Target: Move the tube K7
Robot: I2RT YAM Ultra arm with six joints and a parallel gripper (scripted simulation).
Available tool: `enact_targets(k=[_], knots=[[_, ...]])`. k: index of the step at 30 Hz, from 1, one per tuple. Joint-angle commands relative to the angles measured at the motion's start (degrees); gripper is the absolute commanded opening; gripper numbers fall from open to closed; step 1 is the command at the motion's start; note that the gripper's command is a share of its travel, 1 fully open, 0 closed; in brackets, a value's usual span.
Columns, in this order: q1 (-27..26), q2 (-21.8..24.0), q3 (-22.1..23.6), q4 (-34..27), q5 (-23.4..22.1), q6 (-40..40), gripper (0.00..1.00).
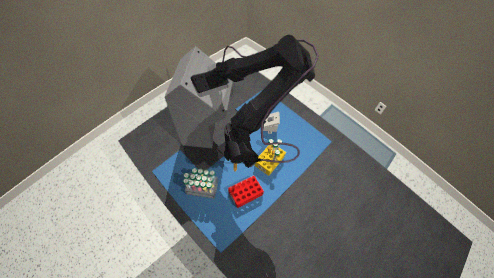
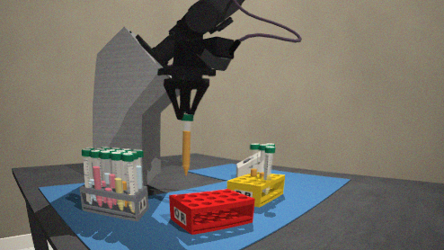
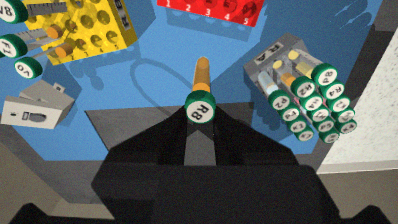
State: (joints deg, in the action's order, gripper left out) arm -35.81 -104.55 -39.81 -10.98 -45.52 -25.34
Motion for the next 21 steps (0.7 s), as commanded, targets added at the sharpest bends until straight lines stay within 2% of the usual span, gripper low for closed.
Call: enact_targets(k=[1,4,6,18,20,21], knots=[[0.9,2.7,-2.3,-1.4,0.8,4.1,0.00],[0.5,3.2,-2.5,-1.6,1.0,4.8,0.00],[2.1,3.8,-2.8,-1.9,1.2,5.8,0.00],[0.7,3.3,-3.3,-1.9,0.7,27.3,0.00],[0.7,3.3,-3.3,-1.9,0.7,27.3,0.00],[0.8,3.5,-3.1,-1.6,0.9,29.7,0.00]])
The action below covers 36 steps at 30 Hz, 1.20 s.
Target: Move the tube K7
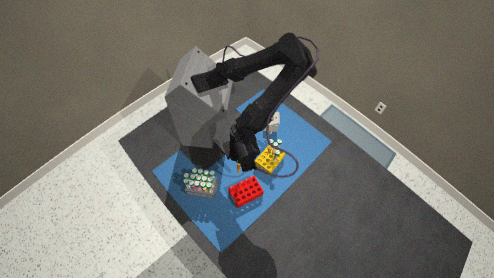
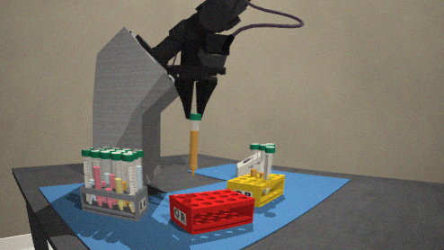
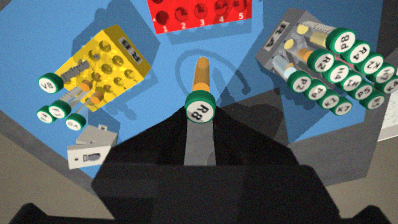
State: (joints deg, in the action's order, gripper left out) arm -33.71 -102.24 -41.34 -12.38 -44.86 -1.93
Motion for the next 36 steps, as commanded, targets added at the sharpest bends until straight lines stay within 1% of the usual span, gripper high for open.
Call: enact_targets(k=[1,14,16,17,19,20,21,31,33,35,36], knots=[[-1.3,1.1,-1.6,-0.2,0.2,8.1,0.00],[-1.4,0.9,-1.8,-0.6,0.0,32.4,0.00],[-1.4,0.9,-1.8,-0.6,0.0,32.4,0.00],[-1.3,1.1,-1.6,-0.2,0.2,34.9,0.00],[-1.2,1.3,-1.4,0.0,0.4,35.8,0.00],[0.5,1.9,-0.1,0.0,0.6,36.6,0.00],[1.0,2.4,1.0,0.0,0.8,37.2,0.00],[6.3,8.4,2.1,-1.1,2.7,44.2,0.00],[6.3,8.4,2.1,-1.1,2.7,44.2,0.00],[5.3,8.4,-0.9,-1.3,2.8,44.7,0.00],[5.3,7.1,-1.2,-1.5,2.9,44.8,0.00]])
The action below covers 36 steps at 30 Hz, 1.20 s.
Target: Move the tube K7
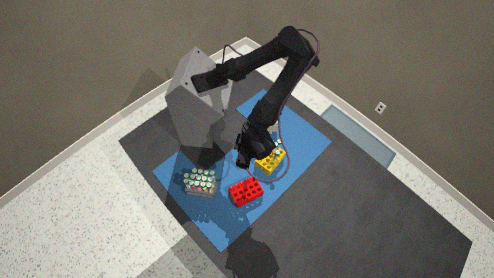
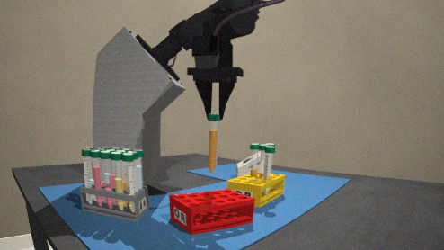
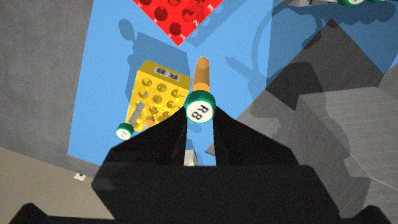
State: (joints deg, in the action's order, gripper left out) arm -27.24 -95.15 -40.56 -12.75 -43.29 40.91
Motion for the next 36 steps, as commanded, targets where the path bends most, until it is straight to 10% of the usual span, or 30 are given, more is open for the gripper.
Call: enact_targets(k=[1,36], knots=[[-1.1,-0.8,-2.4,-1.3,1.3,2.0,0.00],[0.5,-6.0,-15.4,-8.1,1.8,3.4,0.00]])
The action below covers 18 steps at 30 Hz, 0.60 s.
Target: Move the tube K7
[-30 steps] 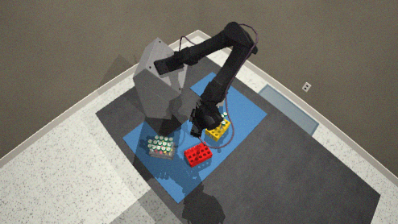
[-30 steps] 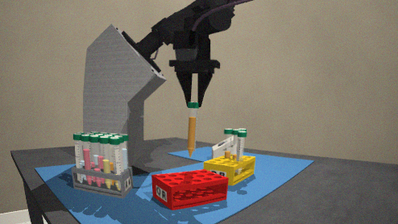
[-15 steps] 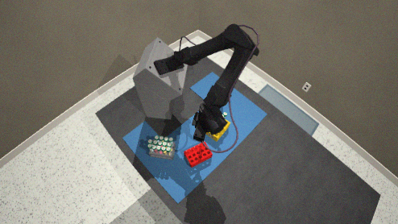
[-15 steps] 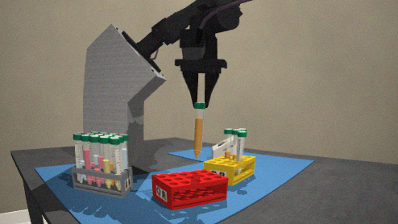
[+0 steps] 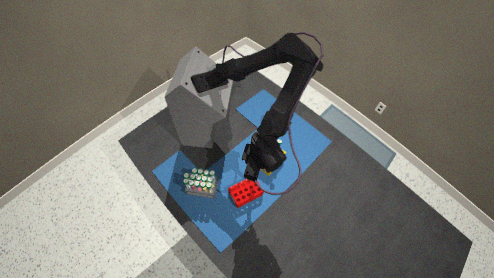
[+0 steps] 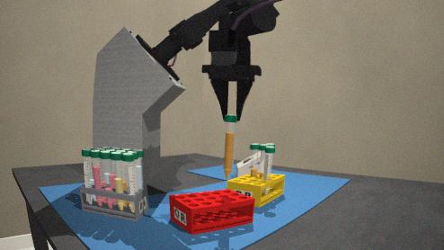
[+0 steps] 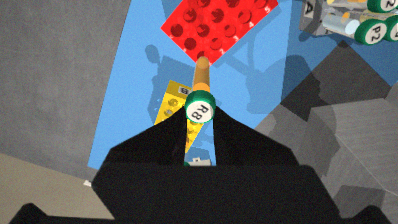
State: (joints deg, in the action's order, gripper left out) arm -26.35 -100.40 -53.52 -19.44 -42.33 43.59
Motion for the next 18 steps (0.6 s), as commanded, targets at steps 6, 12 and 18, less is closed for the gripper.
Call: enact_targets(k=[6,12,18], knots=[[-0.1,-1.9,-5.1,-2.8,0.9,1.0,0.00],[-0.1,-1.4,-4.9,-2.7,0.5,0.5,0.00],[-0.1,-1.4,-4.9,-2.7,0.5,0.5,0.00]])
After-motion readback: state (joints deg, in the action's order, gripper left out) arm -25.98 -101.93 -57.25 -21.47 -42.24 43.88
